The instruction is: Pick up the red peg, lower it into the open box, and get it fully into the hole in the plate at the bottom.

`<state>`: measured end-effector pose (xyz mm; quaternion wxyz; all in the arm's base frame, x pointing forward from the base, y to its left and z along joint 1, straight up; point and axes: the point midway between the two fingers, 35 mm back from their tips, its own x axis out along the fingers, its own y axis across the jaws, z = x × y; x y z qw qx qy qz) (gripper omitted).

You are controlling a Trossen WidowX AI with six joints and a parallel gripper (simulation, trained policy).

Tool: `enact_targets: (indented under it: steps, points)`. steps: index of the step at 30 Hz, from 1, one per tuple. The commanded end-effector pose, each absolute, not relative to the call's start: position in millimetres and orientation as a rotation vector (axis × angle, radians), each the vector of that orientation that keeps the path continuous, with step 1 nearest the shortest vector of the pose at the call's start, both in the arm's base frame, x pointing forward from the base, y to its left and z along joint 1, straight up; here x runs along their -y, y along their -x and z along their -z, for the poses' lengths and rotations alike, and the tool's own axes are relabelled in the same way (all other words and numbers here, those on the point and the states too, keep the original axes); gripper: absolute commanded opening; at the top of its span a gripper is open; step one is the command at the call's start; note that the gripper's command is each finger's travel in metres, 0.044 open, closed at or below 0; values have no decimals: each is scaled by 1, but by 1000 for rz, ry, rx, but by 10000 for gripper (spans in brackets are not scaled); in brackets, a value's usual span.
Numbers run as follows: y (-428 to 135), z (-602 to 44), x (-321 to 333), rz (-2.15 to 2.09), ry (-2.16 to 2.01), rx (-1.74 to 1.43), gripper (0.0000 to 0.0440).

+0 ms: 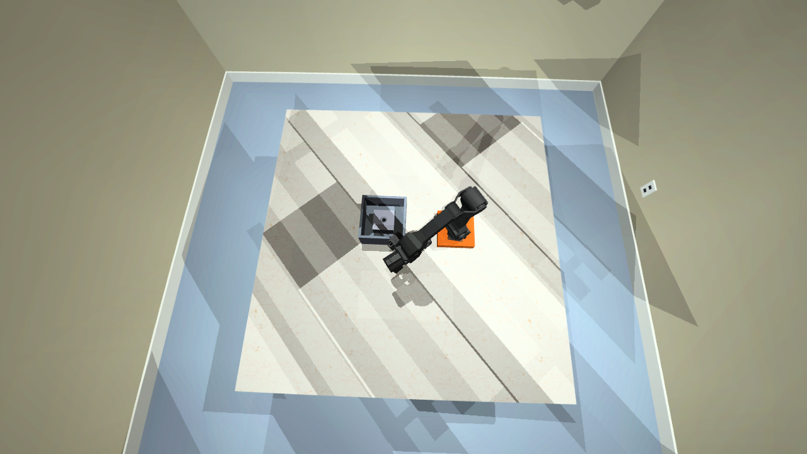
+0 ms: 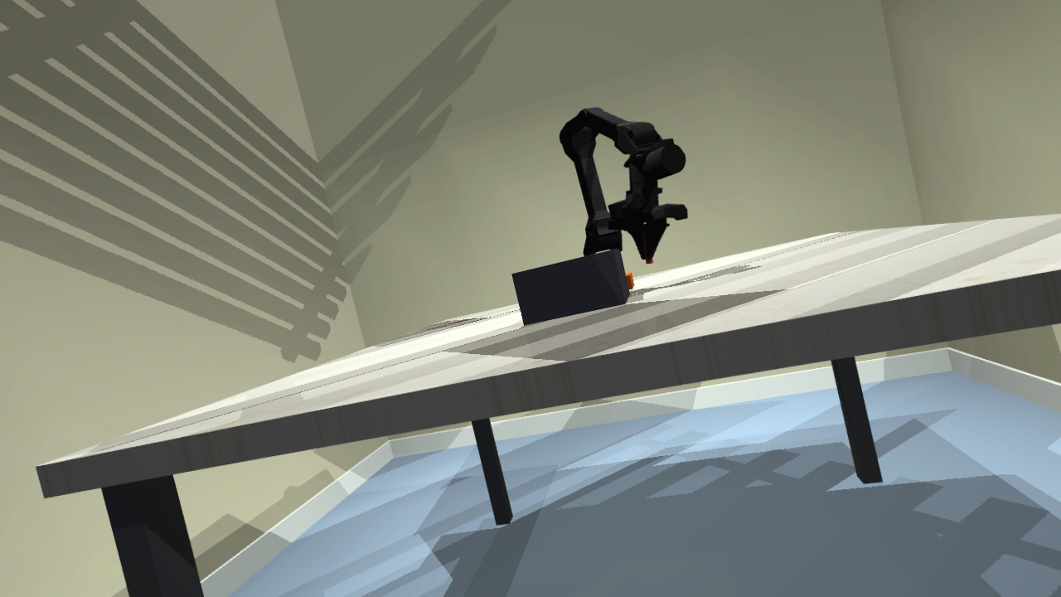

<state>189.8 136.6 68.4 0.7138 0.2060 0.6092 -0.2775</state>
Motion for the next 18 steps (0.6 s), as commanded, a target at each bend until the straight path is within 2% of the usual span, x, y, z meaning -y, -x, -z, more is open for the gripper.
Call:
enact_targets:
  steps: [1,18]
  points:
    - [-201,-90,-133,611,-480,-1302,0]
    - [-251,-135,-86,741,-613,-1137,0]
